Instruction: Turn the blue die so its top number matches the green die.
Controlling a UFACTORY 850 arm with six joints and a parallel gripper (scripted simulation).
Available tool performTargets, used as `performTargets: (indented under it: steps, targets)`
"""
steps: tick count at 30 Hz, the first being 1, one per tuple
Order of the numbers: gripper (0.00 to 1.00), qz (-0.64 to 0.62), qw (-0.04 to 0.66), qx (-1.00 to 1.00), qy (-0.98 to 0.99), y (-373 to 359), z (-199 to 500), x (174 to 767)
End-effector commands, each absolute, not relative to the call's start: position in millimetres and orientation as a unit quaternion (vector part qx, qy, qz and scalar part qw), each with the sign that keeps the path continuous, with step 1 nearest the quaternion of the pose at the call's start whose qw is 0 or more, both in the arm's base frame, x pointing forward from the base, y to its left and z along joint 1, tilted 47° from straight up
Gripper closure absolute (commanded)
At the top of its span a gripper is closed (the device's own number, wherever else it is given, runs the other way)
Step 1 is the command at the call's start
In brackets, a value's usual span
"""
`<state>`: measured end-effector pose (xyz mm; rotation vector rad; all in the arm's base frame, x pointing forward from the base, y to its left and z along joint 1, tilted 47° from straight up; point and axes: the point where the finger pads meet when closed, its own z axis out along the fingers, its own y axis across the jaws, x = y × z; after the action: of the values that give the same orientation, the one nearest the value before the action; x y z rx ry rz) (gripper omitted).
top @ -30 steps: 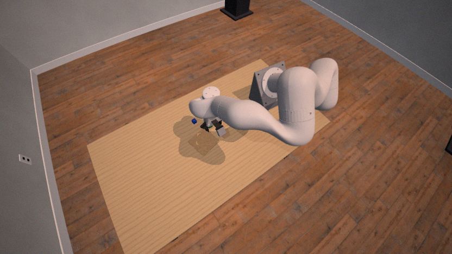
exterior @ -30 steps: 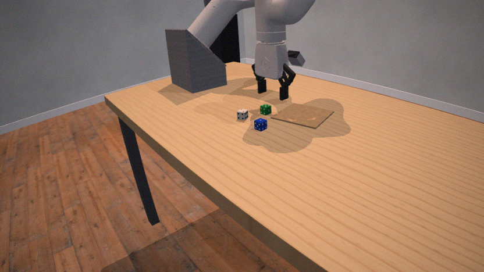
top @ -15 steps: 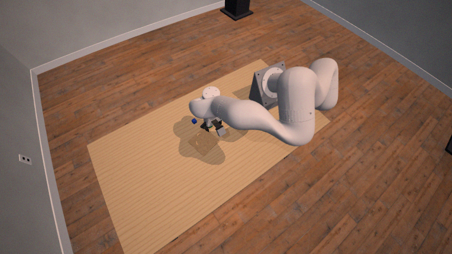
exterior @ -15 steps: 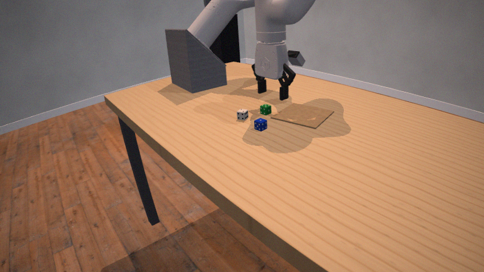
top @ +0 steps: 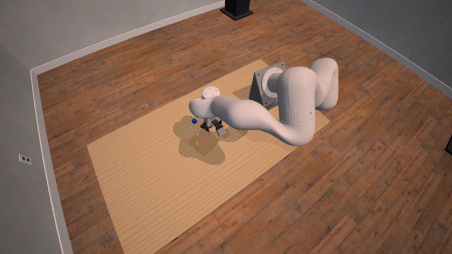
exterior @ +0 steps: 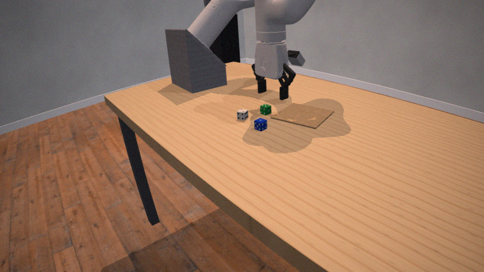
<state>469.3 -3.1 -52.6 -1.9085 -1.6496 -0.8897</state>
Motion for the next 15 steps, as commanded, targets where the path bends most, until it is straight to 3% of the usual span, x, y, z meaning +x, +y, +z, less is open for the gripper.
performTargets:
  steps: [1,15]
  targets:
    - [0.00,-0.324,0.231,-0.694,-0.600,-8,-48,469]
    - [0.00,-0.324,0.231,-0.694,-0.600,-66,8,455]
